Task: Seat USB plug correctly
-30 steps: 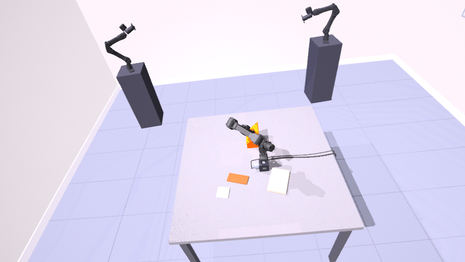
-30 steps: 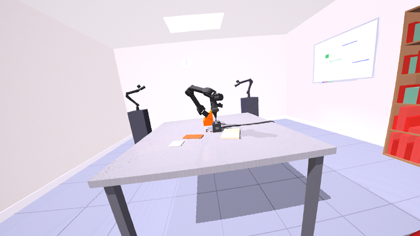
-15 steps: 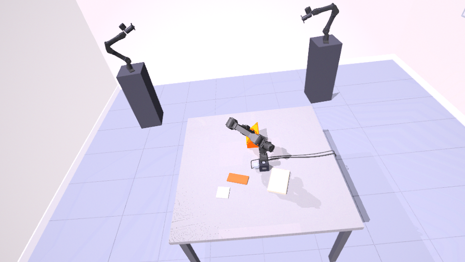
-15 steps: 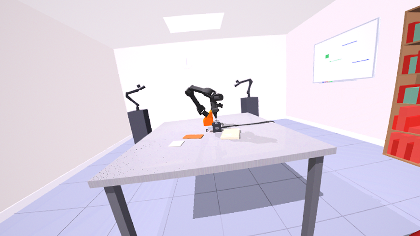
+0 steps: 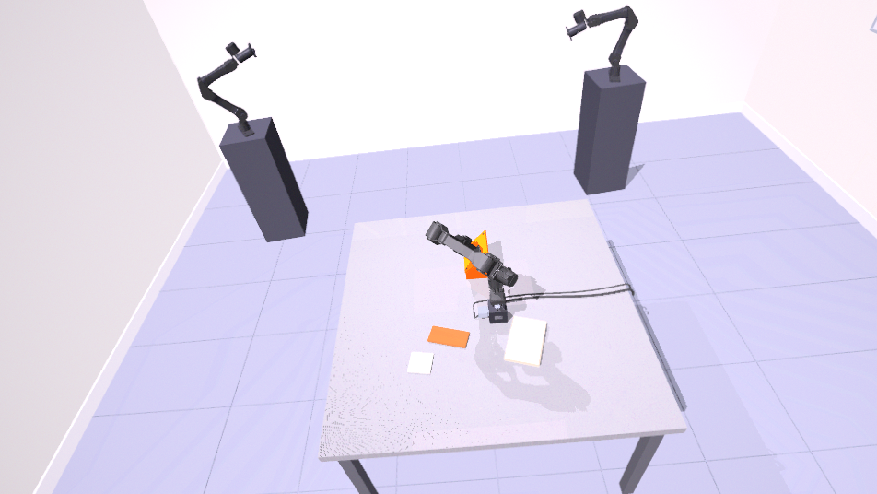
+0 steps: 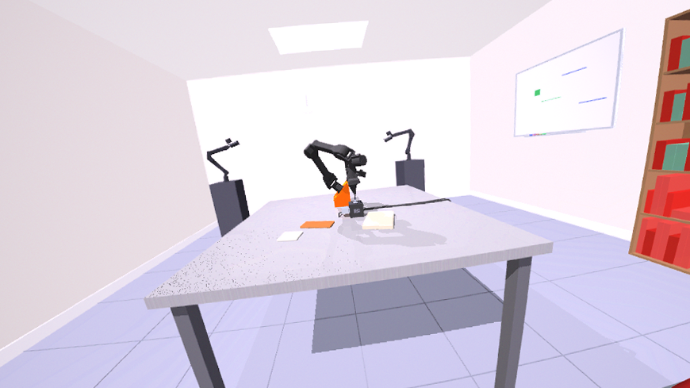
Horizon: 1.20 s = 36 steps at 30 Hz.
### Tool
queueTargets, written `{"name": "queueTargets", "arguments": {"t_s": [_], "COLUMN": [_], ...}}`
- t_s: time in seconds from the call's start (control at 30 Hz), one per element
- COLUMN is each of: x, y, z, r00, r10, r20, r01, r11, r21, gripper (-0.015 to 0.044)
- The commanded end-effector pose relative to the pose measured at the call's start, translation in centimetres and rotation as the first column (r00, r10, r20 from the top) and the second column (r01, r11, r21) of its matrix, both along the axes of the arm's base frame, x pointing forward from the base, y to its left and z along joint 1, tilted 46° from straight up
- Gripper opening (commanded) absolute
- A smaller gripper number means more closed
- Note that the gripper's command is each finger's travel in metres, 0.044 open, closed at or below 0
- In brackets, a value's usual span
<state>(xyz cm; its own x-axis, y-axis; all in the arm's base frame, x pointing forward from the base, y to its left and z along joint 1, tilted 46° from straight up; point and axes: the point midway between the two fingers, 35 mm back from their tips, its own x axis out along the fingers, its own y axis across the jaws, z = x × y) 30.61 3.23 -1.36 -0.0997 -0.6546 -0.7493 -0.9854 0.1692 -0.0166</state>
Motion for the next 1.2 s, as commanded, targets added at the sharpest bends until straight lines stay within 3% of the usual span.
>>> {"name": "queueTargets", "arguments": {"t_s": [0.0, 1.17], "x": [-0.04, -0.09], "y": [0.00, -0.29], "z": [-0.08, -0.37], "r00": [1.000, 1.000], "r10": [0.002, 0.002], "r20": [-0.004, -0.004], "r01": [-0.002, -0.002], "r11": [1.000, 1.000], "r21": [0.005, 0.005], "gripper": [0.0000, 0.0000]}}
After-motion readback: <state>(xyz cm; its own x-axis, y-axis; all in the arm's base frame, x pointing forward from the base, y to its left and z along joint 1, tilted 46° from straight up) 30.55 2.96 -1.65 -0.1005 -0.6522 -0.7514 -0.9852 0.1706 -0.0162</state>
